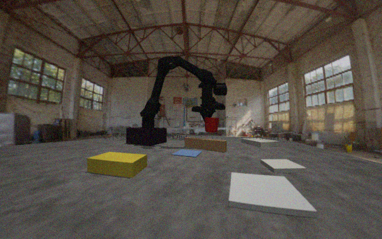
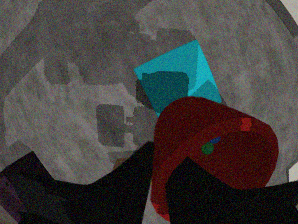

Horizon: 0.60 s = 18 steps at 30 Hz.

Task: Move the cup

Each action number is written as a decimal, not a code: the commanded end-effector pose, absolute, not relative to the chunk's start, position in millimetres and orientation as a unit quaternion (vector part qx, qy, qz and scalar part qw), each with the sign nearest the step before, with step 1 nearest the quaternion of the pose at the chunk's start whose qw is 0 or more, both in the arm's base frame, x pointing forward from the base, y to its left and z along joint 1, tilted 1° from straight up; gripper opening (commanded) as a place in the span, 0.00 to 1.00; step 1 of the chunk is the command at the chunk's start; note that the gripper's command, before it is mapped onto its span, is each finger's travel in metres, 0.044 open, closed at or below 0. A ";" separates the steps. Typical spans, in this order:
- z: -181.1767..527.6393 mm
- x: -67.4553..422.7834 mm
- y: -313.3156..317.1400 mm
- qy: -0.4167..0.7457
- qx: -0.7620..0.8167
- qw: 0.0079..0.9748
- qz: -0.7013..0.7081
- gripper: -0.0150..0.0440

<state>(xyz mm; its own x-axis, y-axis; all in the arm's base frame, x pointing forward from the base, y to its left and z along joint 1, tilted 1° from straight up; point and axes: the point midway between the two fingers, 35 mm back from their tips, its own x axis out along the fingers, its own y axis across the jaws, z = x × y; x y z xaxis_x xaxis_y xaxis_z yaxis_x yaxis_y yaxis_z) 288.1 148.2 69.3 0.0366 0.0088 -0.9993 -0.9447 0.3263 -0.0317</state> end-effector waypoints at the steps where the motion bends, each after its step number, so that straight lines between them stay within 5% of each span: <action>1: 70.1 290.7 157.2 0.565 -0.415 0.589 0.403 0.25; 18: 59.1 293.7 175.0 0.564 -0.415 0.589 0.403 0.25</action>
<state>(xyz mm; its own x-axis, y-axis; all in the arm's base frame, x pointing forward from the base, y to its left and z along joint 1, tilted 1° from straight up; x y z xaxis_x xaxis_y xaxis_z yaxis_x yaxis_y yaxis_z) 293.4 175.2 65.1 0.0406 0.0130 -0.9991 -0.9447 0.3261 -0.0341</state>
